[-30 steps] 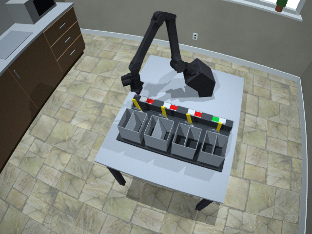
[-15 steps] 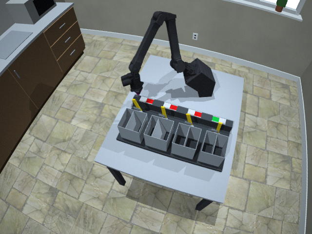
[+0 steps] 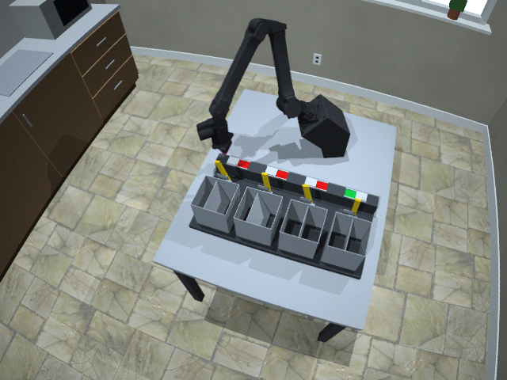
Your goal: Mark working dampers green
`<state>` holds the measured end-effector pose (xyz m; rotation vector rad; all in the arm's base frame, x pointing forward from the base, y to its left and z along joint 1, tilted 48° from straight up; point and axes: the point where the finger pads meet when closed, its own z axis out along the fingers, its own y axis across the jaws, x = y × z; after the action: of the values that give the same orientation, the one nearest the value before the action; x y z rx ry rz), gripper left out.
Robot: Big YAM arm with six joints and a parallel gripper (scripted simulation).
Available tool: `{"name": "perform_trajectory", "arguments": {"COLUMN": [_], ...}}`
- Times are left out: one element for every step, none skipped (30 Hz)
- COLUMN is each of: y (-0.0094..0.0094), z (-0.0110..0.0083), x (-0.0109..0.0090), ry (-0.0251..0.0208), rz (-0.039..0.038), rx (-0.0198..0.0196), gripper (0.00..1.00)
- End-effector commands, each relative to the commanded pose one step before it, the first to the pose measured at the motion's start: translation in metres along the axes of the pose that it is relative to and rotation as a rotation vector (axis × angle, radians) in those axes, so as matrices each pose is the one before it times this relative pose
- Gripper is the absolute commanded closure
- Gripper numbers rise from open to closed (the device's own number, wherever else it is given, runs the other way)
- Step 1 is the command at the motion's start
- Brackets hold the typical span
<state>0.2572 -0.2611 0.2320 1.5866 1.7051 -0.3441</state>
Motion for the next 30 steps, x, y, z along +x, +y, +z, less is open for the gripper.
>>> {"name": "perform_trajectory", "arguments": {"y": [0.00574,-0.00010,-0.00001,0.00019,0.00041,0.00035,-0.00017,-0.00020,-0.00022,-0.00024,-0.00026,-0.00028,-0.00036,-0.00064,-0.00067,0.00000,0.00000,-0.00076,-0.00067,-0.00072,-0.00074,-0.00072,-0.00067,-0.00067,-0.00065,0.00002,0.00002,0.00002,0.00002,0.00002], "z": [-0.00189,0.00107,0.00038,0.00039,0.00040,0.00045,0.00050,0.00055,0.00061,0.00066,0.00070,0.00075,0.00085,0.00109,0.00113,0.00000,0.00000,0.00120,0.00120,0.00123,0.00125,0.00125,0.00122,0.00123,0.00121,0.00077,0.00077,0.00076,0.00074,0.00073], "x": [-0.01272,0.00006,-0.00052,-0.00046,-0.00038,-0.00031,0.00028,0.00031,0.00034,0.00037,0.00040,0.00043,0.00055,0.00098,0.00102,0.00000,0.00000,0.00108,0.00110,0.00111,0.00113,0.00112,0.00104,0.00105,0.00101,0.00001,0.00001,0.00001,0.00000,0.00000], "ry": [-0.01117,0.00030,-0.00178,-0.00186,-0.00192,-0.00169,0.00061,0.00066,0.00072,0.00076,0.00082,0.00088,0.00104,0.00152,0.00158,0.00000,0.00000,0.00158,0.00182,0.00172,0.00176,0.00174,0.00163,0.00164,0.00158,0.00001,0.00001,0.00001,0.00001,0.00001], "rz": [0.02684,0.00041,0.00143,0.00070,0.00027,0.00008,-0.00102,-0.00113,-0.00124,-0.00134,-0.00144,-0.00153,-0.00181,-0.00261,-0.00273,0.00000,0.00000,-0.00287,-0.00290,-0.00299,-0.00220,-0.00075,-0.00069,-0.00070,-0.00067,0.00000,0.00000,0.00000,0.00000,0.00000], "rx": [-0.00640,0.00098,-0.00064,-0.00123,-0.00187,-0.00164,0.00041,0.00048,0.00052,0.00059,0.00063,0.00068,0.00084,0.00135,0.00140,0.00000,0.00000,0.00172,0.00126,0.00150,0.00152,0.00149,0.00139,0.00140,0.00135,0.00001,0.00001,0.00001,0.00001,0.00001], "gripper": [1.00,1.00,1.00,1.00,1.00,1.00,1.00,1.00,1.00,1.00,1.00,1.00,1.00,1.00,1.00,1.00,1.00,1.00,1.00,1.00,1.00,1.00,1.00,1.00,1.00,1.00,1.00,1.00,1.00,1.00]}}
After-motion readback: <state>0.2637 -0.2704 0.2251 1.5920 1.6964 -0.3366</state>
